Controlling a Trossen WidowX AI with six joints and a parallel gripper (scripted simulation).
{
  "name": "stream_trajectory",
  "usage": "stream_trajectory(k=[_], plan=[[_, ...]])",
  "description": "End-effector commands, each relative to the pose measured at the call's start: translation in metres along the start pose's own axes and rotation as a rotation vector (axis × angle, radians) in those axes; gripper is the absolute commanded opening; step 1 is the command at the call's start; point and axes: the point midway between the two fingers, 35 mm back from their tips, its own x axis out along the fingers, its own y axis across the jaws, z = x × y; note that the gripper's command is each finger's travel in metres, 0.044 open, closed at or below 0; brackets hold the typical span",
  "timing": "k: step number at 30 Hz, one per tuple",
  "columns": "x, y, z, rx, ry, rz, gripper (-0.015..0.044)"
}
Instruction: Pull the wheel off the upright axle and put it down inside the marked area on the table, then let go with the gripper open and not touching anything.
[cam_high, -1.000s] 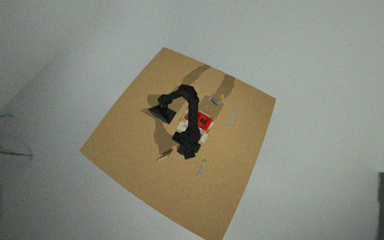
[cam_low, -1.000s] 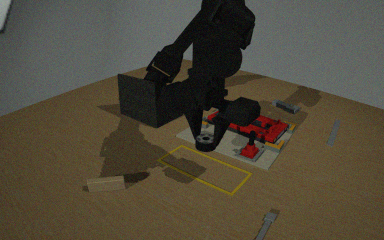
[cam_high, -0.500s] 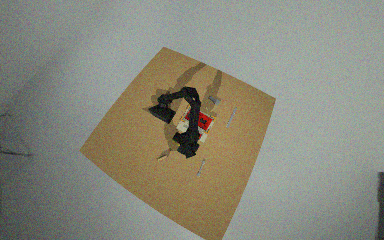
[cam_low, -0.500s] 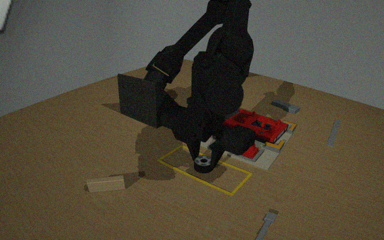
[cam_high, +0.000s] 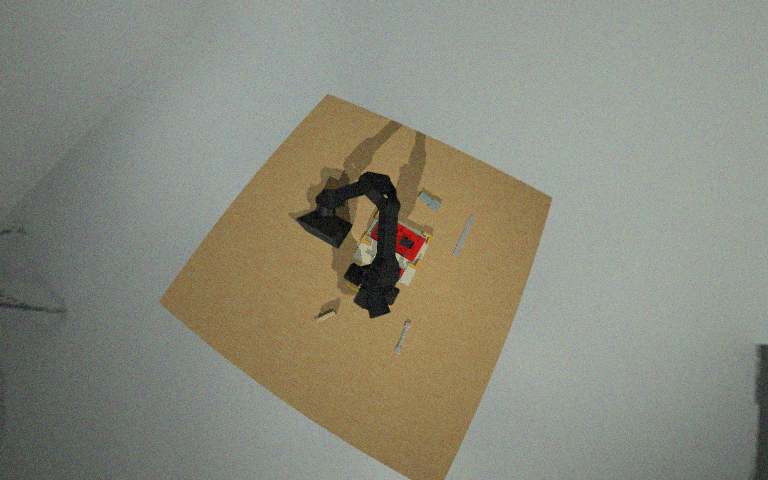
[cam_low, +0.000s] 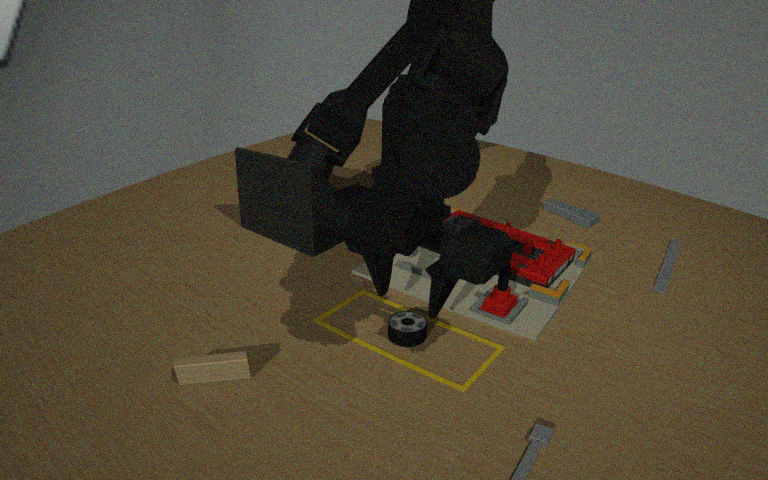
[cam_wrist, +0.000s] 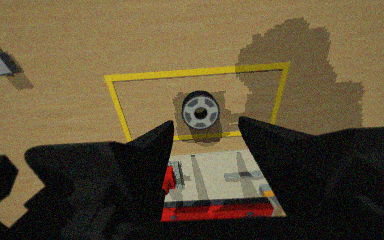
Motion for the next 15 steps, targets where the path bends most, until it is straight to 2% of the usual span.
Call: stream_trajectory(k=[1, 4, 9, 15], plan=[[-0.031, 0.001, 0.001, -0.007, -0.015, 0.020, 0.0300], [-0.033, 0.001, 0.001, -0.007, -0.015, 0.020, 0.0300], [-0.038, -0.015, -0.003, 0.017, -0.016, 0.019, 0.0431], [-0.065, -0.060, -0.022, 0.026, -0.020, 0.012, 0.0440]])
